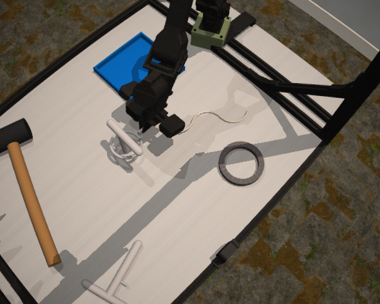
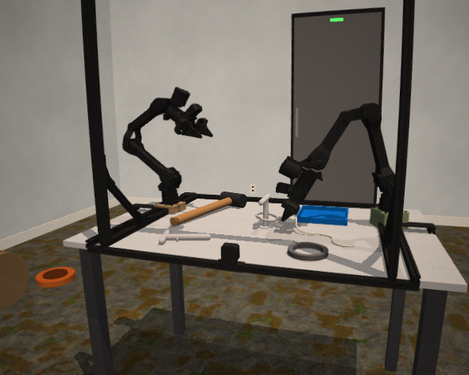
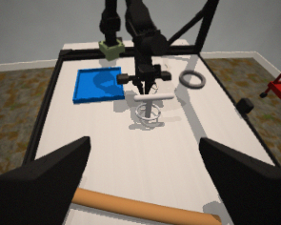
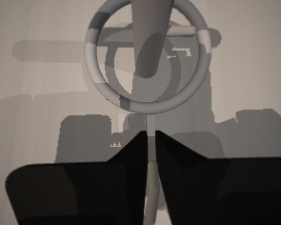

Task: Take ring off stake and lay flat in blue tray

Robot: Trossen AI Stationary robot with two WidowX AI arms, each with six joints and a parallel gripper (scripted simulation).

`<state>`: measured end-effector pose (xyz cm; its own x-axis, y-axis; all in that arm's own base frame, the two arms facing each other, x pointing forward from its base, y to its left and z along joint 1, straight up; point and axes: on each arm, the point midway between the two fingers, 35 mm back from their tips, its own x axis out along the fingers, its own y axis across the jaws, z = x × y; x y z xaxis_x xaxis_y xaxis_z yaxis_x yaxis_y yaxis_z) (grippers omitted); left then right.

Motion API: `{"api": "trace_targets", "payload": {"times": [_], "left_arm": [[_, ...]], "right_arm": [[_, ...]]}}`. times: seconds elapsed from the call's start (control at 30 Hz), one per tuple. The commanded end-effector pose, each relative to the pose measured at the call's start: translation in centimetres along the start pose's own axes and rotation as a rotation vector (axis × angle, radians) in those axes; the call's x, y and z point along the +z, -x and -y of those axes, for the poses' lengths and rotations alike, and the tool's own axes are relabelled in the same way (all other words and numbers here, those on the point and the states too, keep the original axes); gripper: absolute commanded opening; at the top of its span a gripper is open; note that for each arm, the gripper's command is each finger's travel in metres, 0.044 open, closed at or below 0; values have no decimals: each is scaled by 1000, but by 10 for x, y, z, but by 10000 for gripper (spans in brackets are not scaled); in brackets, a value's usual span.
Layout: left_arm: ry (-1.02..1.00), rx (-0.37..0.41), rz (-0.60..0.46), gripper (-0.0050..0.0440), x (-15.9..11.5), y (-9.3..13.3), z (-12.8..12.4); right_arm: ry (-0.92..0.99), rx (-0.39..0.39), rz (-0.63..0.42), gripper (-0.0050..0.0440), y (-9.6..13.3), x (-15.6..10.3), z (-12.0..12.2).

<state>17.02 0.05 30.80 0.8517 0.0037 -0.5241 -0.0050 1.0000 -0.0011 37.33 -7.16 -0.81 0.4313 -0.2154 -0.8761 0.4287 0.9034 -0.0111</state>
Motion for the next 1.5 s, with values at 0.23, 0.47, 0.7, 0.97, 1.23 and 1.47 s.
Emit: {"api": "trace_targets", "payload": {"times": [0.23, 0.47, 0.7, 0.97, 1.23, 1.47], "left_arm": [[-4, -4, -2, 400, -1, 0, 1], [-4, -4, -2, 400, -1, 0, 1], [-4, -4, -2, 400, -1, 0, 1], [-4, -4, -2, 400, -1, 0, 1], [-4, -4, -2, 400, -1, 0, 1], [-4, -4, -2, 400, -1, 0, 1]], "right_arm": [[-5, 4, 24, 0, 11, 12, -1], [-4, 2, 23, 0, 11, 12, -1], [29, -76, -26, 0, 8, 12, -2], [96, -204, -96, 0, 8, 13, -4], [189, -349, -160, 0, 13, 17, -7], [244, -424, -186, 0, 17, 19, -9]]}}
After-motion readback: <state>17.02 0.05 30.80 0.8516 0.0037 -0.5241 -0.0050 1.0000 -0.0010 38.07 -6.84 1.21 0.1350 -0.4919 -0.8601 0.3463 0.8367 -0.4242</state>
